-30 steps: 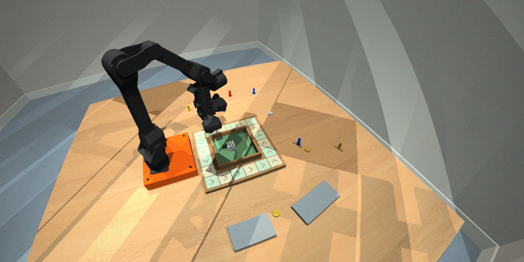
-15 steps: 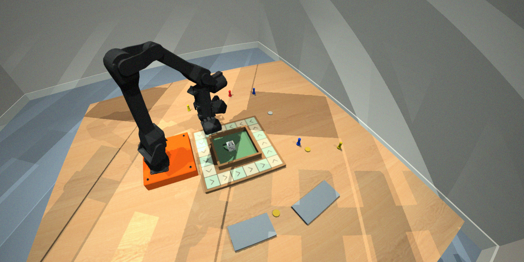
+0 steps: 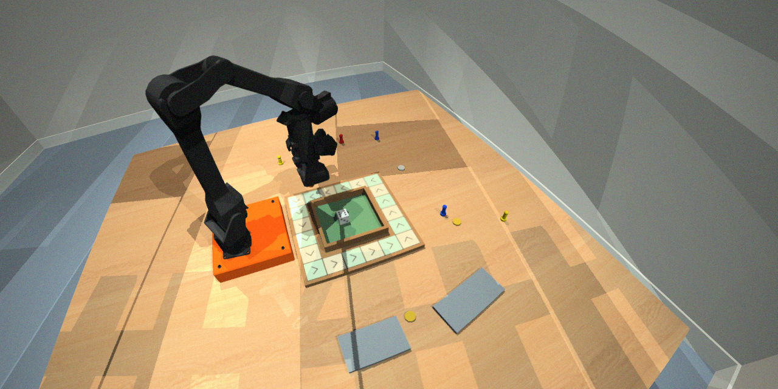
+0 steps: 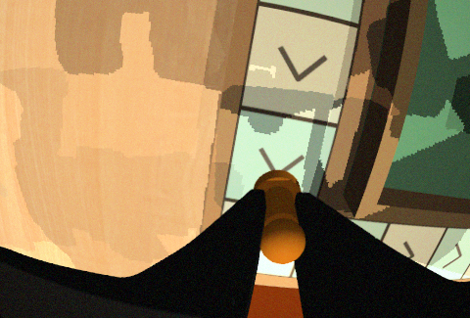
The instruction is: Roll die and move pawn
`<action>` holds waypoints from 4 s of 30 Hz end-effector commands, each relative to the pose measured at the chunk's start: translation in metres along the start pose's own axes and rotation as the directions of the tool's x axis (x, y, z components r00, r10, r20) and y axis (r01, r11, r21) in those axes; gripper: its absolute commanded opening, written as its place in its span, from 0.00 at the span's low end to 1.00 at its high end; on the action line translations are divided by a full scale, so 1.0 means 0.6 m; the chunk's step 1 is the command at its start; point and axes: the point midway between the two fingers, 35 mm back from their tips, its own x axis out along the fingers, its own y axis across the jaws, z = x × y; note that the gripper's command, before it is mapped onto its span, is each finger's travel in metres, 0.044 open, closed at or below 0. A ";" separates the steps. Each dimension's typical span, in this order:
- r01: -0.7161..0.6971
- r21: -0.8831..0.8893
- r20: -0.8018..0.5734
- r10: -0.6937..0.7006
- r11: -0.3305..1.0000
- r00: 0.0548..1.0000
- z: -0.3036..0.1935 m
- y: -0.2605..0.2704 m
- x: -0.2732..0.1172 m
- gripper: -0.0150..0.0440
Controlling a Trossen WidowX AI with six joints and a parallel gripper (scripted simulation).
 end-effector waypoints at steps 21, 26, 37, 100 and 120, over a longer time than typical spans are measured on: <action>-0.001 0.006 0.002 0.001 1.000 1.000 -0.004 -0.034 -0.141 0.25; -0.001 0.006 0.002 0.001 1.000 1.000 0.002 -0.068 -0.132 0.25; 0.001 0.006 0.003 -0.001 1.000 1.000 0.003 -0.142 -0.110 0.25; 0.024 0.006 -0.003 -0.024 1.000 1.000 -0.123 -0.379 0.038 0.25; 0.031 0.013 0.002 -0.031 0.999 1.000 -0.120 -0.383 0.050 0.70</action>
